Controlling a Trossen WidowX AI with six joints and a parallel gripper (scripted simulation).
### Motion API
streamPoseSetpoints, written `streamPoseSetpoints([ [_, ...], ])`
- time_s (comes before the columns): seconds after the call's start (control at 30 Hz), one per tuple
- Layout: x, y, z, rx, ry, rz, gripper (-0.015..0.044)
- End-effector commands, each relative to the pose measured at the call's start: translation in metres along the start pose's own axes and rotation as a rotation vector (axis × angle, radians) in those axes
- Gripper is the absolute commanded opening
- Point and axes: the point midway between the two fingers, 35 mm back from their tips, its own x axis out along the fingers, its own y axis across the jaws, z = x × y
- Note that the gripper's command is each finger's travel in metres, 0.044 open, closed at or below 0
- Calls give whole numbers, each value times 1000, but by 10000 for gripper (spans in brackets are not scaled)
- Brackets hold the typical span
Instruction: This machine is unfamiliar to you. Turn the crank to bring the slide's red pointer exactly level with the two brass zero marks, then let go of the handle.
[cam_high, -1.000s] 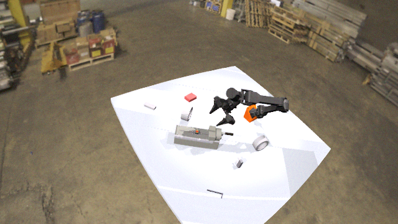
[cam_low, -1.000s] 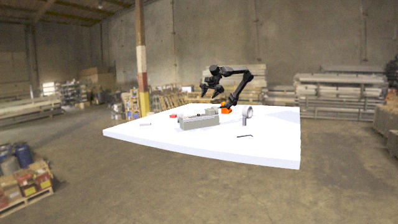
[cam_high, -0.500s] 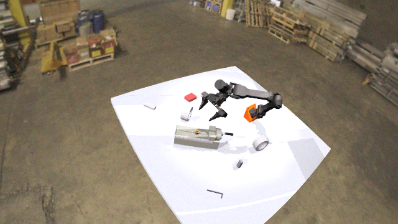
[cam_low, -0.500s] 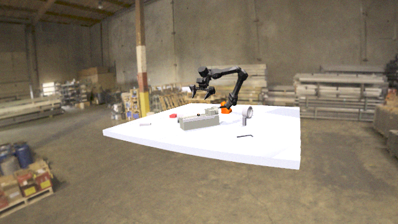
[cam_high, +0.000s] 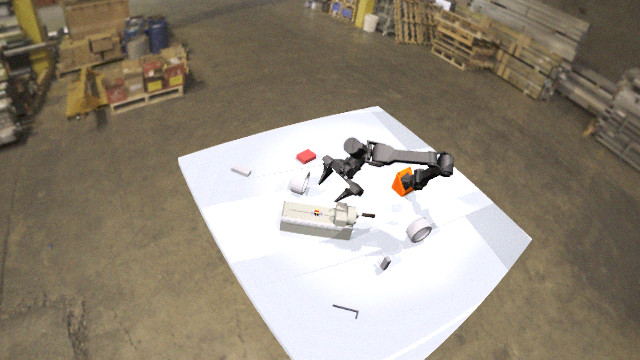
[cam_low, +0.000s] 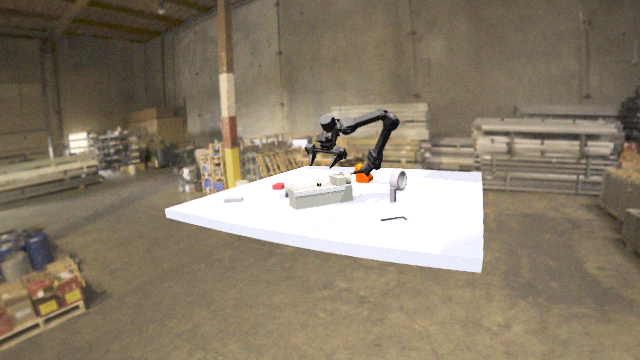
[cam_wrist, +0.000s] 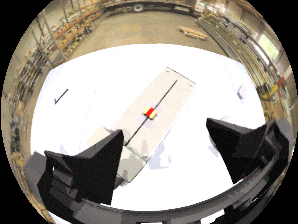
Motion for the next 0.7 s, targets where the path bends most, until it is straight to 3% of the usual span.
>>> streamPoseSetpoints([
  [0.0,0,0,-1,4,0,-3,440],
  [0.3,0,0,-1,4,0,-3,440],
  [0.67,0,0,-1,4,0,-3,151],
])
